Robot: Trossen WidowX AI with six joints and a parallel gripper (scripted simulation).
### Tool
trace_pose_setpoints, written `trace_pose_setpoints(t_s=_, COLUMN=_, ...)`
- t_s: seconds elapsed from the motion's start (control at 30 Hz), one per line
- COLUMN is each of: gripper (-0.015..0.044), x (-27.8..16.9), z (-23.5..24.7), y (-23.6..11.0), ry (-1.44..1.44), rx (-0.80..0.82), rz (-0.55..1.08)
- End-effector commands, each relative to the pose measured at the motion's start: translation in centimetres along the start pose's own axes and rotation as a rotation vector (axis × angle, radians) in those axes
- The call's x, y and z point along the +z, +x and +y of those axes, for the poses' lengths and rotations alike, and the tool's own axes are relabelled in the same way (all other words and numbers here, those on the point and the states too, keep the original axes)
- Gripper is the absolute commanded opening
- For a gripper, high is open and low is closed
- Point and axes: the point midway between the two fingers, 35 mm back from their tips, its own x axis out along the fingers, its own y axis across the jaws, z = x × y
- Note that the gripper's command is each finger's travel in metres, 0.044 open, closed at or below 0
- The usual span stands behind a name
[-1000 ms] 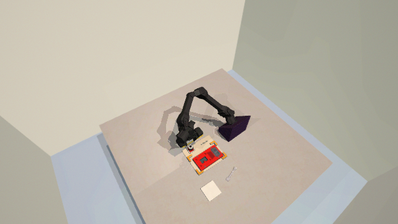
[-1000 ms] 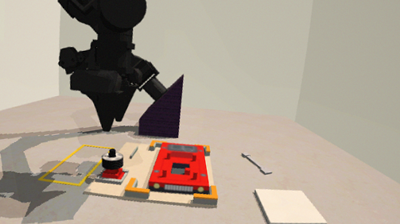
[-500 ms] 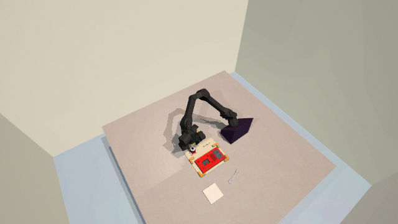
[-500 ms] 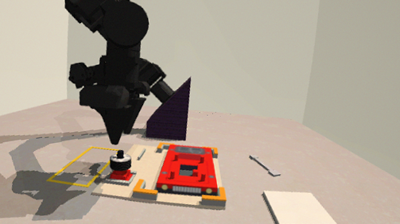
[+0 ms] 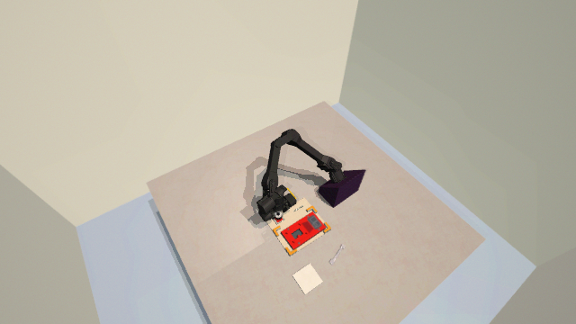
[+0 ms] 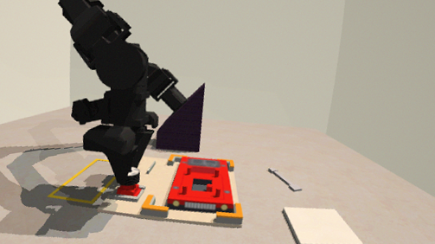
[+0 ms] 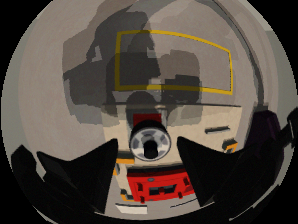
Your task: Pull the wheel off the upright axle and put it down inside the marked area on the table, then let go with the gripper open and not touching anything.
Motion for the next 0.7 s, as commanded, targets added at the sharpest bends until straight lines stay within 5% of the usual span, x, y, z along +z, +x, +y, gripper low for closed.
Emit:
trace_pose_setpoints(t_s=0.0, gripper=0.03, x=0.01, z=-0.19, y=0.38, ry=-0.009, rx=-0.006, rz=-0.007)
trace_pose_setpoints(t_s=0.13, gripper=0.0195, x=0.0, z=-0.02, y=0.04, ry=0.0, rx=0.0, rz=0.0)
trace_pose_setpoints(t_s=0.4, gripper=0.0142, x=0.0, z=-0.02, y=0.04, ry=0.0, rx=0.0, rz=0.0)
trace_pose_setpoints(t_s=0.57, gripper=0.001, x=-0.01, z=-0.01, y=-0.04, ry=0.0, rx=0.0, rz=0.0)
trace_pose_setpoints(t_s=0.67, gripper=0.0, x=-0.01, z=-0.01, y=-0.14, ry=-0.001, rx=-0.001, rz=0.0)
